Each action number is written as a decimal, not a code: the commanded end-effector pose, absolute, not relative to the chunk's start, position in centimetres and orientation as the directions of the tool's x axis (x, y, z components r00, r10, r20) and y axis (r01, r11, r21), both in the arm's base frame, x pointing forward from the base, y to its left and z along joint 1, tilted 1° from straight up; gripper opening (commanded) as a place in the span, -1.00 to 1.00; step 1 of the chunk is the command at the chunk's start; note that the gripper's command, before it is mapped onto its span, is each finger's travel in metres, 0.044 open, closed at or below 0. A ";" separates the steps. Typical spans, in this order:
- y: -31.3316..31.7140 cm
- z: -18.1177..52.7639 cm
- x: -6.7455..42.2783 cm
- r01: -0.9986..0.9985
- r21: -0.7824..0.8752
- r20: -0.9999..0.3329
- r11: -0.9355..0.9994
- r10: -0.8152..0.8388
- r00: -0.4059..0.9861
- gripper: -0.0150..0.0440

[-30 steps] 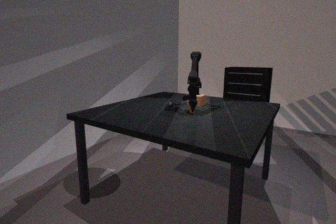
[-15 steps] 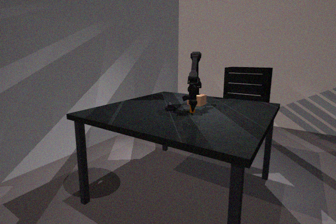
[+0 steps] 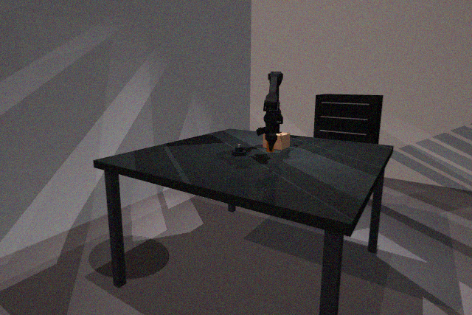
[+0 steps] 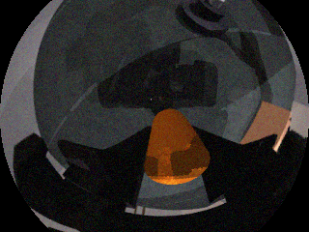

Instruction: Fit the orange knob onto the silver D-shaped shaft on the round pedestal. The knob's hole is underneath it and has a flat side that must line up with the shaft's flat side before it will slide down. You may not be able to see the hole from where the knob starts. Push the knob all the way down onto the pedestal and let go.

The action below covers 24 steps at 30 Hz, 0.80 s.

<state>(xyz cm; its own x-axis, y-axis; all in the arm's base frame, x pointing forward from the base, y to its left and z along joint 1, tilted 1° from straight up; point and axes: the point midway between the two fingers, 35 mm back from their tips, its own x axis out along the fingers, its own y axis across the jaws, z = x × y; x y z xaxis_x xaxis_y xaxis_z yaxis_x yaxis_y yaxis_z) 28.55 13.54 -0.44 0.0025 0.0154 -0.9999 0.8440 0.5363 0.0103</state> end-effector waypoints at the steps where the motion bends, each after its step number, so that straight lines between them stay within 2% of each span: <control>1: 13.6 1.1 28.9 0.846 0.019 -1.000 0.532 0.015 0.012 -0.49; 24: 13.6 8.3 28.9 0.846 0.019 -1.000 0.532 0.016 0.013 -0.49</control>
<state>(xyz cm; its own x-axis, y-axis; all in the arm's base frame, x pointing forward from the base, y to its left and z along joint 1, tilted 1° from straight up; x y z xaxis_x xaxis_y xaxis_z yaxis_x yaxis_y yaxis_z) 28.74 13.63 6.96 0.0020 0.0151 -0.9999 0.8440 0.5363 0.0098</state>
